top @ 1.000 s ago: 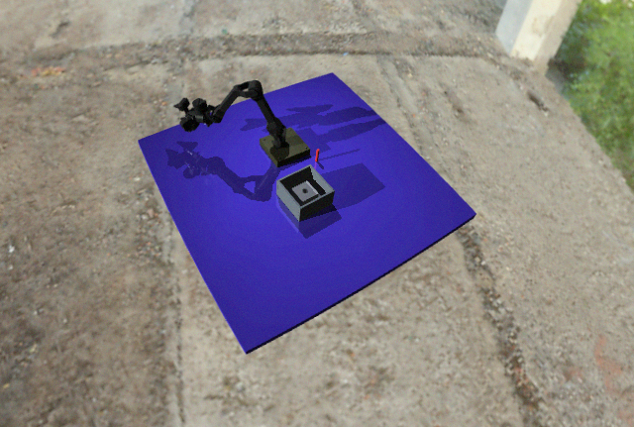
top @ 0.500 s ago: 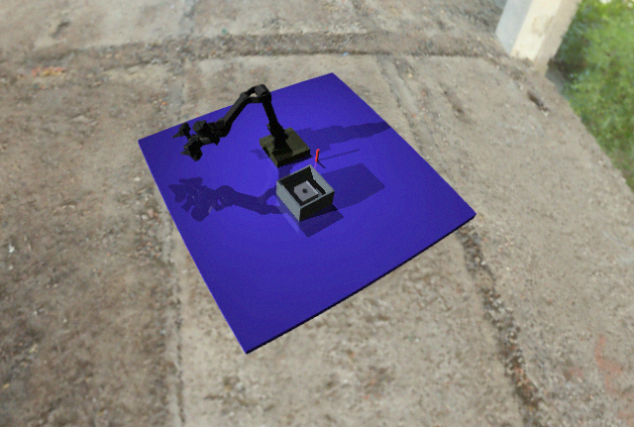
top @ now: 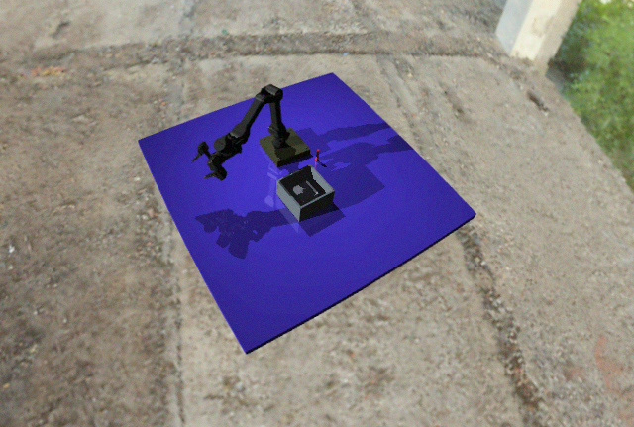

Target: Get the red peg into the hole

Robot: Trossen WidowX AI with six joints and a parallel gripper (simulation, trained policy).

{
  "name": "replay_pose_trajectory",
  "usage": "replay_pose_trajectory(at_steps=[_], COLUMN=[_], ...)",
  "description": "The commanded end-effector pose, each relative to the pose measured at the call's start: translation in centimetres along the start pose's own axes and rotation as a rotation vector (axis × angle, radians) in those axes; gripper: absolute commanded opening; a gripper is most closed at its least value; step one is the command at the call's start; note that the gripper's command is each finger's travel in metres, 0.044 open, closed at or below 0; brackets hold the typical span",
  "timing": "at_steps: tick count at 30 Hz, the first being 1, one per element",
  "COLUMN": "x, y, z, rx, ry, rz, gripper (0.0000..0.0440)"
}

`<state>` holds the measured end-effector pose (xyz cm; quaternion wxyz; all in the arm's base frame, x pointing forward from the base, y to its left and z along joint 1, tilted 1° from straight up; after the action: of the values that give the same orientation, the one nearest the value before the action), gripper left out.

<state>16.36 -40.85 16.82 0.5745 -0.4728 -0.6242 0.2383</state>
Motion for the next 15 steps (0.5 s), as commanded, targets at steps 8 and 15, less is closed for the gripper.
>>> replay_pose_trajectory(at_steps=[8,15], x=[8.7,15.4], y=[5.0,8.7], z=[-6.3,-8.5], rx=[-0.081,-0.123], ry=[-0.133,-0.198], rz=[-0.163,-0.297], gripper=[0.044,0.044])
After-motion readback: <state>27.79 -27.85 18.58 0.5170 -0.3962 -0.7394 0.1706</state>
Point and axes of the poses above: the point midway between the two fingers, 35 mm back from their tips, its own x axis back along the fingers, its own y axis across the jaws, z = x × y, the point moved 2 cm from there along x, back along the fingers, and after that the axes turned 15 degrees about x, right-handed, at the moved point
